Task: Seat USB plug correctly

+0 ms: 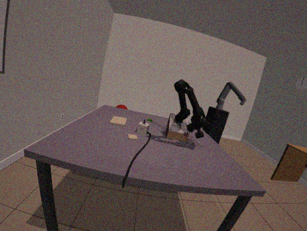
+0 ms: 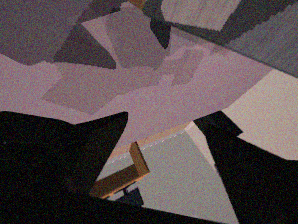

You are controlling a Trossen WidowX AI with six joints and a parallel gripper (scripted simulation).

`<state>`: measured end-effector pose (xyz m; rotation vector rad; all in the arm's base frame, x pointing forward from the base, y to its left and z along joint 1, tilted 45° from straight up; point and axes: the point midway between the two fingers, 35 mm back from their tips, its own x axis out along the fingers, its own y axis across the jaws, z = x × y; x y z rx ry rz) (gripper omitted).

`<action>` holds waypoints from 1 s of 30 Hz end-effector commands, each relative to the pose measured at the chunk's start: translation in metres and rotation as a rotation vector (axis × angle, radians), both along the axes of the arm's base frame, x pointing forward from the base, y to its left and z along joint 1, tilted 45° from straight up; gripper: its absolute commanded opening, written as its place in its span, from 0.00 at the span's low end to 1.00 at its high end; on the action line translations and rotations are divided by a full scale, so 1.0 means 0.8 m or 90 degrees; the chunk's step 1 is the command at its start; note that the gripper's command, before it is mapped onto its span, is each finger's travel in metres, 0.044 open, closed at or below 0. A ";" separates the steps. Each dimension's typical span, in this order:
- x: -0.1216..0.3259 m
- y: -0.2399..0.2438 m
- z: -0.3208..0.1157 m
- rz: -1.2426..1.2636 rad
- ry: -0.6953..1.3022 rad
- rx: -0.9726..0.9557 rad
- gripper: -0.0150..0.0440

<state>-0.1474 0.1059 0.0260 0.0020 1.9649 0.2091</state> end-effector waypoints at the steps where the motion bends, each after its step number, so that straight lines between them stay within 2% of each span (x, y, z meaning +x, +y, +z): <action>1: 0.000 0.001 0.000 0.000 0.000 0.002 0.98; 2: 0.001 0.004 0.001 0.000 -0.001 0.007 1.00; 14: 0.054 0.107 0.050 -0.078 0.004 0.119 1.00; 20: 0.108 0.167 0.094 -0.119 -0.007 0.236 1.00; 27: 0.168 0.197 0.124 -0.088 -0.124 0.379 1.00; 30: 0.212 0.204 0.132 -0.153 -0.145 0.373 1.00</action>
